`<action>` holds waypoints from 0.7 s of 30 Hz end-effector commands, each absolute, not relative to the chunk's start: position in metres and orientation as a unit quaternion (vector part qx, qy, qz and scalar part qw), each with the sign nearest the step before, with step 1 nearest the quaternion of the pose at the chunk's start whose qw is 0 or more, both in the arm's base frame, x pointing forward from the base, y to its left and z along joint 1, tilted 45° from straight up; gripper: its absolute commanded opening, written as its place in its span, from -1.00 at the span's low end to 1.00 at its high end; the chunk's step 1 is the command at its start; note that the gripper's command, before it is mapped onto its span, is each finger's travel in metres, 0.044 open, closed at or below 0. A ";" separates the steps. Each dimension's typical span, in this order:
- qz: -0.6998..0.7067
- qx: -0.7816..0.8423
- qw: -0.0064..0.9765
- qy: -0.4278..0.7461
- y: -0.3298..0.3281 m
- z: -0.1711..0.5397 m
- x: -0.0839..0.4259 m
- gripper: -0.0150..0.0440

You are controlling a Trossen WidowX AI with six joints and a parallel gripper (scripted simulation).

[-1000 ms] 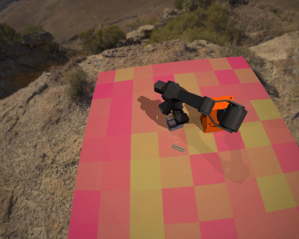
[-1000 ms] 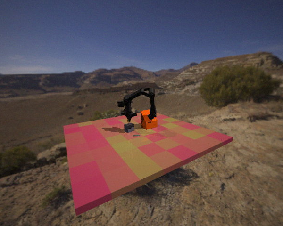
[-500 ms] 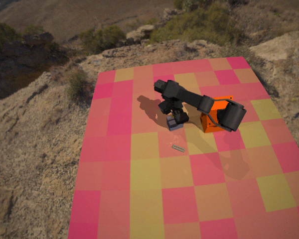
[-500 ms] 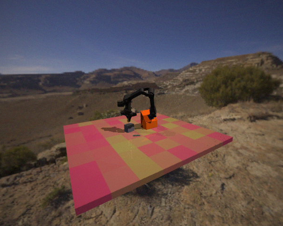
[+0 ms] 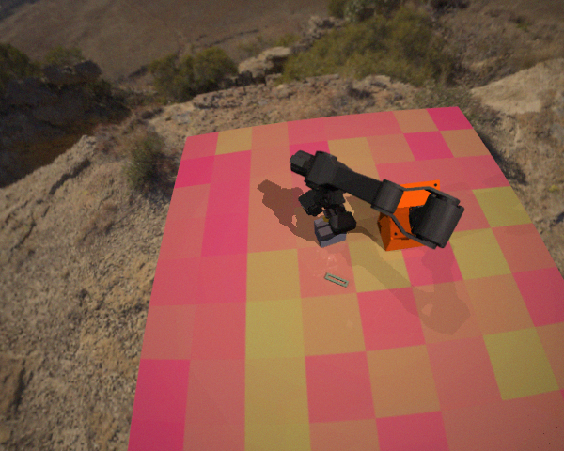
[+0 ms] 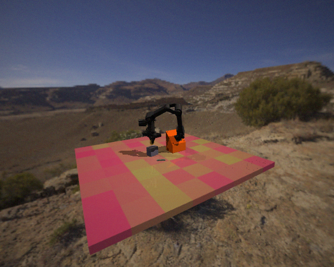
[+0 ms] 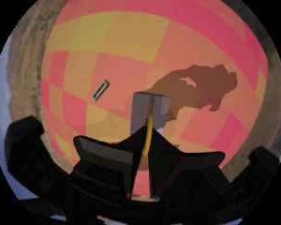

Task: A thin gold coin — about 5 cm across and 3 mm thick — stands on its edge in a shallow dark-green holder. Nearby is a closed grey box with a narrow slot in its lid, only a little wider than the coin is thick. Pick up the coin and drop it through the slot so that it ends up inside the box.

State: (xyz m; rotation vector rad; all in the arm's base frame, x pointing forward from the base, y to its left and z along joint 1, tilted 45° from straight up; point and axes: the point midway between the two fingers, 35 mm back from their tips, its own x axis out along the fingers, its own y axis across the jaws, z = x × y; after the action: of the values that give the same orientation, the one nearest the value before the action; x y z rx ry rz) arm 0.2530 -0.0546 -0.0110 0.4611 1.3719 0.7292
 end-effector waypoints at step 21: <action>0.323 0.210 0.689 0.614 -0.044 -0.023 0.254 -0.49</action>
State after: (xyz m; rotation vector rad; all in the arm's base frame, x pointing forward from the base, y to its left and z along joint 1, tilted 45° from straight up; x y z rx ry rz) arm 0.2537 -0.0451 -0.0213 0.4627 1.3749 0.7251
